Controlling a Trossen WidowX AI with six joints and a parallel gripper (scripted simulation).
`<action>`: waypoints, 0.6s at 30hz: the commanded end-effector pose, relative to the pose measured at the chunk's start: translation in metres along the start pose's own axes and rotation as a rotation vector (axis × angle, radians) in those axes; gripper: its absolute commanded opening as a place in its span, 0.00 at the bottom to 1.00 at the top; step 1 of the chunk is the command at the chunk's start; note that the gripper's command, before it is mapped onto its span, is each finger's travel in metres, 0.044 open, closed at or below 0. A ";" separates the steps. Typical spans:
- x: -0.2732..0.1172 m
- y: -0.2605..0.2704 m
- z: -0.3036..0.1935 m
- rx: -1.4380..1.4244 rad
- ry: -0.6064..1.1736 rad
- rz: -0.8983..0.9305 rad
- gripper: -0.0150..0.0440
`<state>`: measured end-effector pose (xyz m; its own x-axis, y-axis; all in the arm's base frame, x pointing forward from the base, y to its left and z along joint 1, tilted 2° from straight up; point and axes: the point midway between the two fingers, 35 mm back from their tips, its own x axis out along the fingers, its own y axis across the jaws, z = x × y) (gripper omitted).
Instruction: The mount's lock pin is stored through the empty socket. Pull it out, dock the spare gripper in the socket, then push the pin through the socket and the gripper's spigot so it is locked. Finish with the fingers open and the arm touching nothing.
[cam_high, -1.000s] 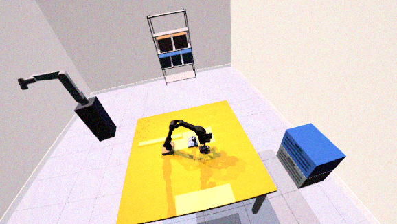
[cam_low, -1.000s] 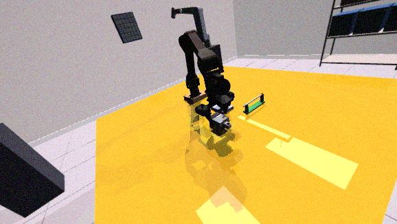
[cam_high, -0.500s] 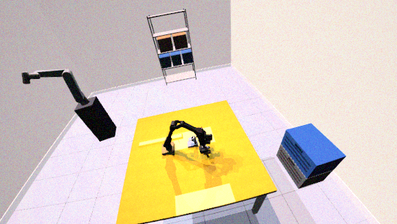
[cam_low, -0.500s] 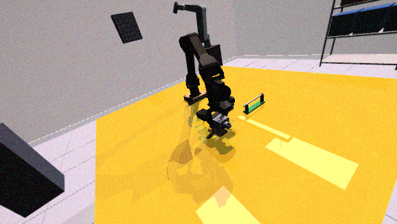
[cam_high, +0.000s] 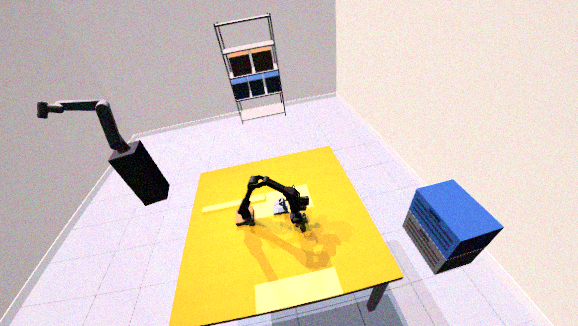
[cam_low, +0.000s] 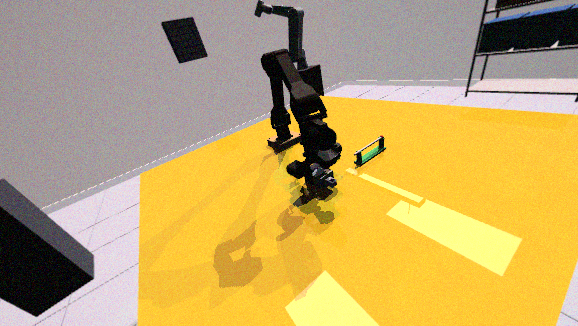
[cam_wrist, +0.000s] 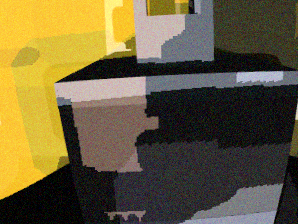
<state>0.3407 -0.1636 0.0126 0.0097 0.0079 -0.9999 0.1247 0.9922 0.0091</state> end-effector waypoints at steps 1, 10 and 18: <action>0.000 0.000 0.000 -0.004 -0.001 -0.002 0.64; -0.011 0.000 0.001 -0.004 -0.001 -0.002 0.34; -0.049 0.000 0.000 -0.004 -0.001 -0.002 0.25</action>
<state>0.3373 -0.1620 0.0407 -0.0161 0.0201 -0.9997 0.1250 0.9920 0.0179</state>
